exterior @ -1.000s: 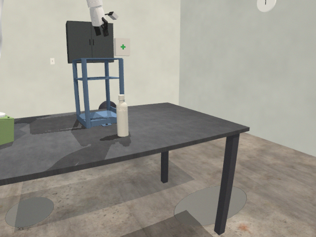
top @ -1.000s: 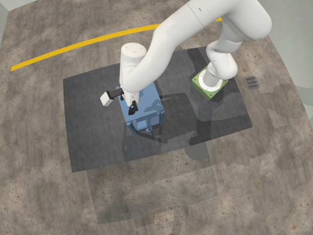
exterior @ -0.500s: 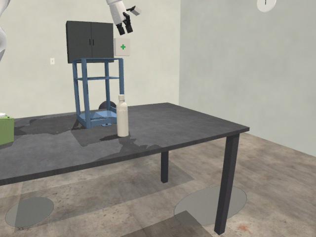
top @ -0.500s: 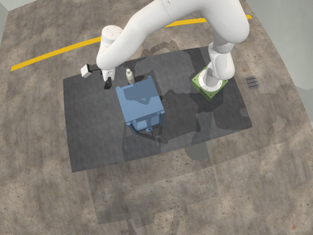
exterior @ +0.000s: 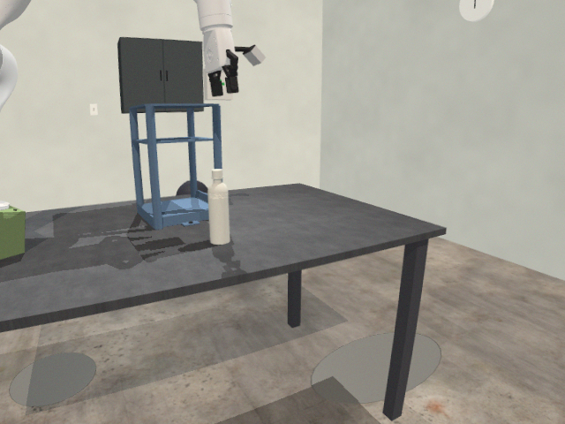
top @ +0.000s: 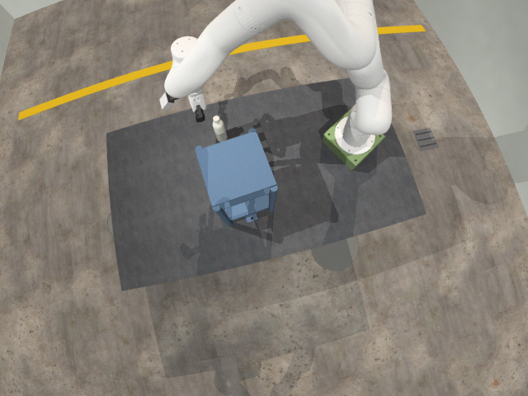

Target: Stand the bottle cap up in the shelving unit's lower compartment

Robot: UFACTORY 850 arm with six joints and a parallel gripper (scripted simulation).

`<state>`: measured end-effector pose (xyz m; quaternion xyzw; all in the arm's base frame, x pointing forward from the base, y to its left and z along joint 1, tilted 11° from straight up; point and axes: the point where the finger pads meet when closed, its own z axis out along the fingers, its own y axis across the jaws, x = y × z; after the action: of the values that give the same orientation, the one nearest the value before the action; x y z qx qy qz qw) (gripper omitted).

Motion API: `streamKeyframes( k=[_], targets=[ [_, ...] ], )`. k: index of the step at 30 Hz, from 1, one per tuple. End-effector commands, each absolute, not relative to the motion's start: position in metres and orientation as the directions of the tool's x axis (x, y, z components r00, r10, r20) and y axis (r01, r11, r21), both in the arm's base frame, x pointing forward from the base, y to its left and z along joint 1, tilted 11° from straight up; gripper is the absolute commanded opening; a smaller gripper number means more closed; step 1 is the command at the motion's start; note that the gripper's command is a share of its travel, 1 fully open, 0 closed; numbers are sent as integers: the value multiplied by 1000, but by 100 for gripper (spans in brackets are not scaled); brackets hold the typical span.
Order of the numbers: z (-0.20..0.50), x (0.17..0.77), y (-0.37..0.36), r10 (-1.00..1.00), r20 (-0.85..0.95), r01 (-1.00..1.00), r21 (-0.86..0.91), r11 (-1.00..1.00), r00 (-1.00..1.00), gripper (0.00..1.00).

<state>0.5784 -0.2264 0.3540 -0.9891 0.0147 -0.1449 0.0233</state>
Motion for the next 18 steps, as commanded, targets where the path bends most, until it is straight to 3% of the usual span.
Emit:
streamKeyframes(
  k=[1, 18],
  targets=[
    [311, 555, -266, -31, 230, -19, -52, -998, 973, 100],
    [286, 532, -284, -28, 177, -18, -61, -998, 984, 100]
  ],
)
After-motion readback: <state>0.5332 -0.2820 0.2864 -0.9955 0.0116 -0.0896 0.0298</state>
